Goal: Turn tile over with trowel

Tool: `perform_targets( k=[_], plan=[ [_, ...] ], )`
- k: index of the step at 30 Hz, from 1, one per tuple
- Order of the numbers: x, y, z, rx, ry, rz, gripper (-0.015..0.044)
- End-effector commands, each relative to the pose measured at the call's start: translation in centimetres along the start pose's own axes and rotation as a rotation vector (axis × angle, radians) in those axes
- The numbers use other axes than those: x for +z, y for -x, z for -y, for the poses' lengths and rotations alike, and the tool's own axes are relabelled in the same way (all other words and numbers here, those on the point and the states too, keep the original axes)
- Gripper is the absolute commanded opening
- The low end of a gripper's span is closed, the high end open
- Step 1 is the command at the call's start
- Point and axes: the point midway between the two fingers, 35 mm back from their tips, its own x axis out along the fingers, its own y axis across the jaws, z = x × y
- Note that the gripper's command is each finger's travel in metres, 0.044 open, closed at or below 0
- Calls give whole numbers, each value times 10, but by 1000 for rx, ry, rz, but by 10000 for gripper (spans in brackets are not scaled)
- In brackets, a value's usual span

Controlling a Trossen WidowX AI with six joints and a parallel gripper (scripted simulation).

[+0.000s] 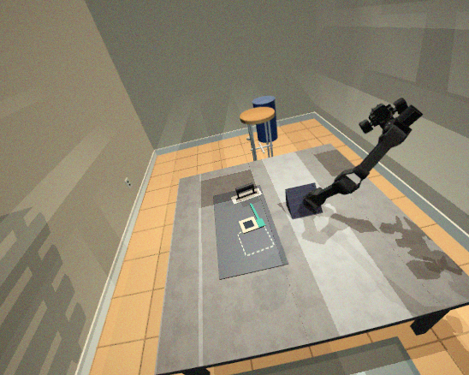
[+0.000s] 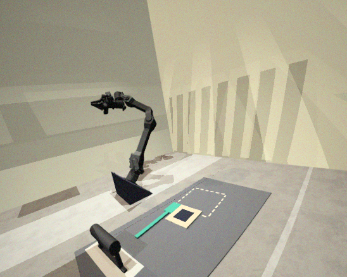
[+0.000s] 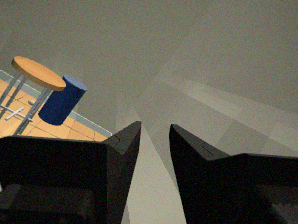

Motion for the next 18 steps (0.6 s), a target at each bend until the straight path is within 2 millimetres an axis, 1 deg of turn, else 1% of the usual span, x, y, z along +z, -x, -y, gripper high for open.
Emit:
perform_targets(
  k=[1, 4, 18],
  plan=[
    [0, 0, 0, 0, 0, 0, 74],
    [0, 0, 0, 0, 0, 0, 0],
    [0, 0, 0, 0, 0, 0, 0]
  ],
)
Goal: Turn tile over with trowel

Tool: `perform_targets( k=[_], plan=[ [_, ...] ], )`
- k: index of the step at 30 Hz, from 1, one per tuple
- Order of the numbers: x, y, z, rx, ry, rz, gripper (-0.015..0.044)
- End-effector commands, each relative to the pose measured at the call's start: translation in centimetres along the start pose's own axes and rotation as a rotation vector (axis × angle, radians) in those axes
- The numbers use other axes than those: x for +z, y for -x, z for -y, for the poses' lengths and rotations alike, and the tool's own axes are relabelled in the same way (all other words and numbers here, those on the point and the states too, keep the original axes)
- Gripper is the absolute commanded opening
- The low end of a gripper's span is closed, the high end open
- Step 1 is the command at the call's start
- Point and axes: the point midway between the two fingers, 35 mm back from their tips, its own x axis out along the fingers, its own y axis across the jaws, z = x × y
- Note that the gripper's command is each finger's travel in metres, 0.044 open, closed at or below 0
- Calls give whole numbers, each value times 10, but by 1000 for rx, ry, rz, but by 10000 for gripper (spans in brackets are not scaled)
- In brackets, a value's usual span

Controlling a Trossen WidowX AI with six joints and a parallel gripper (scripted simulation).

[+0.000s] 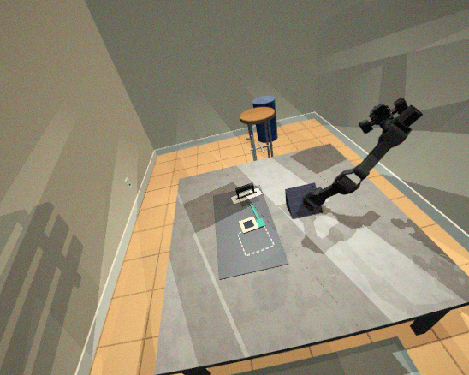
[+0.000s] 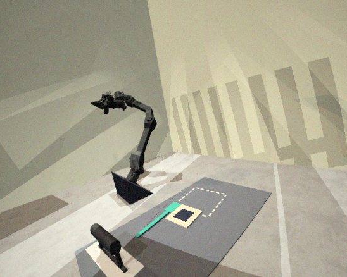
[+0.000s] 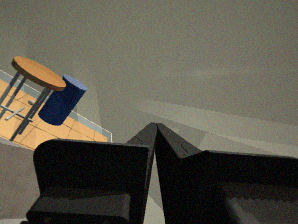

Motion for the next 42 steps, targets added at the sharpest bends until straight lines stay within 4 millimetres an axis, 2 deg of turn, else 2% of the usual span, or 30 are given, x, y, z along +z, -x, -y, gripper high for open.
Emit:
perform_targets(
  k=[1, 4, 25, 29, 42],
  plan=[
    [0, 0, 0, 0, 0, 0, 26],
    [0, 0, 0, 0, 0, 0, 100],
    [0, 0, 0, 0, 0, 0, 100],
    [0, 0, 0, 0, 0, 0, 0],
    [0, 0, 0, 0, 0, 0, 0]
  ],
)
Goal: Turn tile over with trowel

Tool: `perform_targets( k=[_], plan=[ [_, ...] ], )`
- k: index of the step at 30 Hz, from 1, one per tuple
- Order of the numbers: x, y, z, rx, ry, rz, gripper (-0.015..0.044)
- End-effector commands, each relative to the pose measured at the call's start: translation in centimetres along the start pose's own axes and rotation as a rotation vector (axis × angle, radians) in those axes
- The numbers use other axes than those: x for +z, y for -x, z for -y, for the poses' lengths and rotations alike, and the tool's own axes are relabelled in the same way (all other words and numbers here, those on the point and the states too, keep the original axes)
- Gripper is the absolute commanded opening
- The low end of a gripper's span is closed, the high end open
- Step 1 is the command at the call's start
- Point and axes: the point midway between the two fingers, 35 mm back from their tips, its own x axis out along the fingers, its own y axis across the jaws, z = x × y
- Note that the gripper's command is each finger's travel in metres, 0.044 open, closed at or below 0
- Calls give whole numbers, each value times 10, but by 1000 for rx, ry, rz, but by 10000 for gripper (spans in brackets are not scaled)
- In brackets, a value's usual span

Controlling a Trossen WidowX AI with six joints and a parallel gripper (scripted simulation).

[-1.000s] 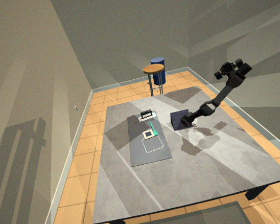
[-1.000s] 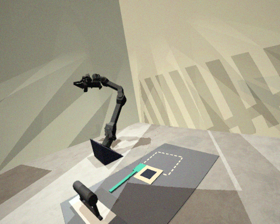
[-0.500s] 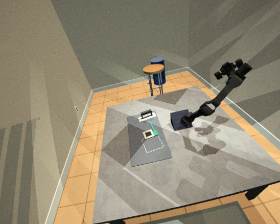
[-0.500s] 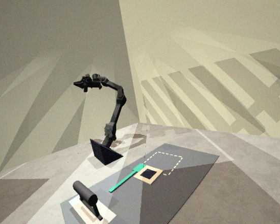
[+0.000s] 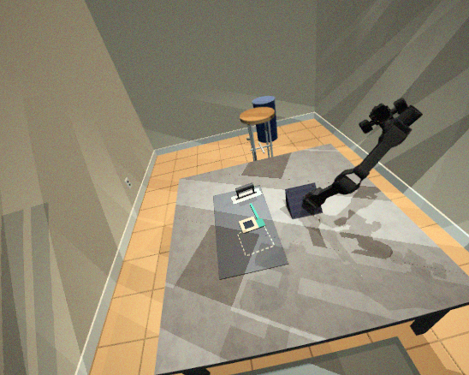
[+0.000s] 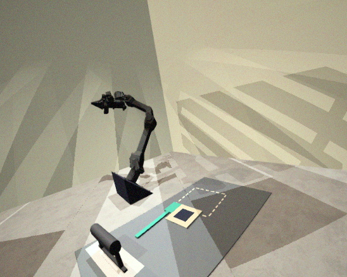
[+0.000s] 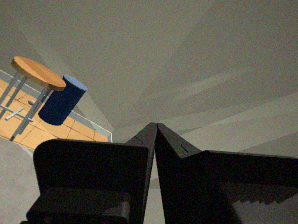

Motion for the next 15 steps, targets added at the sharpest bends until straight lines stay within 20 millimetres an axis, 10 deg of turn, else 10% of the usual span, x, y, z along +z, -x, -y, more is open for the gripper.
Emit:
perform_targets(
  k=[1, 8, 15],
  plan=[
    [0, 0, 0, 0, 0, 0, 0],
    [2, -5, -5, 15, -1, -5, 179],
    [33, -61, -58, 211, 17, 3, 270]
  ],
)
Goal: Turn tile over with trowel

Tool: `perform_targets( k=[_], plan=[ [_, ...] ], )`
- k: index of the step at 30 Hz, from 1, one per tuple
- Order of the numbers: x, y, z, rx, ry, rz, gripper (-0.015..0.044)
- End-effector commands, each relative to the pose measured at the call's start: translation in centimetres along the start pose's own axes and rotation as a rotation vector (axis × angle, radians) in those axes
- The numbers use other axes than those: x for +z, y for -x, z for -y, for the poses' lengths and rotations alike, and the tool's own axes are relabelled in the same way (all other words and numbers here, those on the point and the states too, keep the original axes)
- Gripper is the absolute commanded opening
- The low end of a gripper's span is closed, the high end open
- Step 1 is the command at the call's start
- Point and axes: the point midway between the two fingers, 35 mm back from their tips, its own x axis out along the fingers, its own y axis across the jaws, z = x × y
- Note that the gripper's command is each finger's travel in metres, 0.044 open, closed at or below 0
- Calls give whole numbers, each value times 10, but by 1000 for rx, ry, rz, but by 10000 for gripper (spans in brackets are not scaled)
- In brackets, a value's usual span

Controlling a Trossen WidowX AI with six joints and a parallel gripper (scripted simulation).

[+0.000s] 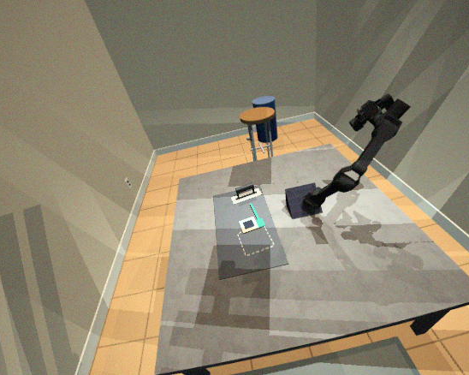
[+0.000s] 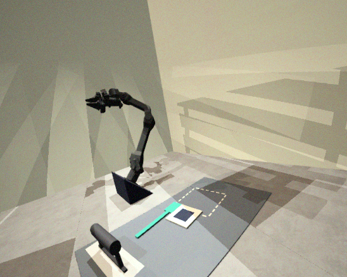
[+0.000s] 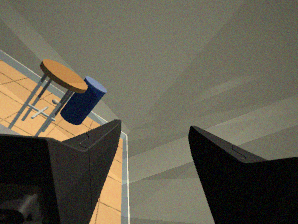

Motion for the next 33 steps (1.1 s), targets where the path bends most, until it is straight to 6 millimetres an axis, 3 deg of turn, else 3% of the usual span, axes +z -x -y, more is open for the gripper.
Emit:
perform_targets(
  k=[1, 10, 18, 25, 33],
  plan=[
    [17, -41, -28, 127, 7, 9, 270],
    [72, -113, -106, 391, 81, 49, 270],
    [110, -162, -200, 650, 162, 45, 270],
    [136, -187, -294, 872, 245, 13, 270],
    [152, -196, -409, 1110, 350, -55, 270]
  ],
)
